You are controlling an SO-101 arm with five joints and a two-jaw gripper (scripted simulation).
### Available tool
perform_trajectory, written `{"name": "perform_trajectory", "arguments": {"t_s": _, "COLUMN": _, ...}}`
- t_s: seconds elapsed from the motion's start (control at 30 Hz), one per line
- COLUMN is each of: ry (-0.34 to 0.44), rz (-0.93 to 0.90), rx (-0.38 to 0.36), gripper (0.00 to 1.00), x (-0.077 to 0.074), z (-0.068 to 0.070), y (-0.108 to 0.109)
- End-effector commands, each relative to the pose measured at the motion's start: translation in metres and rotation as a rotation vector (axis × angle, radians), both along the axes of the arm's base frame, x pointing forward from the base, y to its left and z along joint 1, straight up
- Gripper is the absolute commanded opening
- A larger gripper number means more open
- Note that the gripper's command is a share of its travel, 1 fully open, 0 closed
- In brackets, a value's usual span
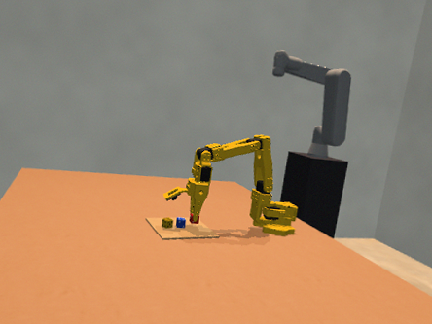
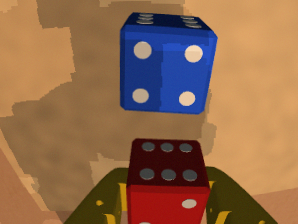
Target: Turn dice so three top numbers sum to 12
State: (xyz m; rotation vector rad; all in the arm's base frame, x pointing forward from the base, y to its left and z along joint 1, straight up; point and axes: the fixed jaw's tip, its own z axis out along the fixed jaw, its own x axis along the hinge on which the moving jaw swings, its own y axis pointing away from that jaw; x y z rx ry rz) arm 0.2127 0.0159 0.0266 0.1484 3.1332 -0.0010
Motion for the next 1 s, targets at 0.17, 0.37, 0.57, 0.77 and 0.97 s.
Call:
{"name": "perform_trajectory", "arguments": {"t_s": 0.17, "ry": -0.024, "rz": -0.008, "rx": 0.002, "gripper": 0.0, "x": 0.0033, "z": -0.0019, "y": -0.0019}}
{"name": "perform_trajectory", "arguments": {"t_s": 0.37, "ry": -0.024, "rz": -0.008, "rx": 0.002, "gripper": 0.0, "x": 0.0033, "z": -0.0032, "y": -0.0019}}
{"name": "perform_trajectory", "arguments": {"t_s": 0.57, "ry": -0.024, "rz": -0.008, "rx": 0.002, "gripper": 0.0, "x": 0.0033, "z": -0.004, "y": -0.0019}}
{"name": "perform_trajectory", "arguments": {"t_s": 0.77, "ry": -0.024, "rz": -0.008, "rx": 0.002, "gripper": 0.0, "x": 0.0034, "z": -0.0065, "y": -0.0019}}
{"name": "perform_trajectory", "arguments": {"t_s": 0.97, "ry": -0.024, "rz": -0.008, "rx": 0.002, "gripper": 0.0, "x": 0.0034, "z": -0.007, "y": -0.0019}}
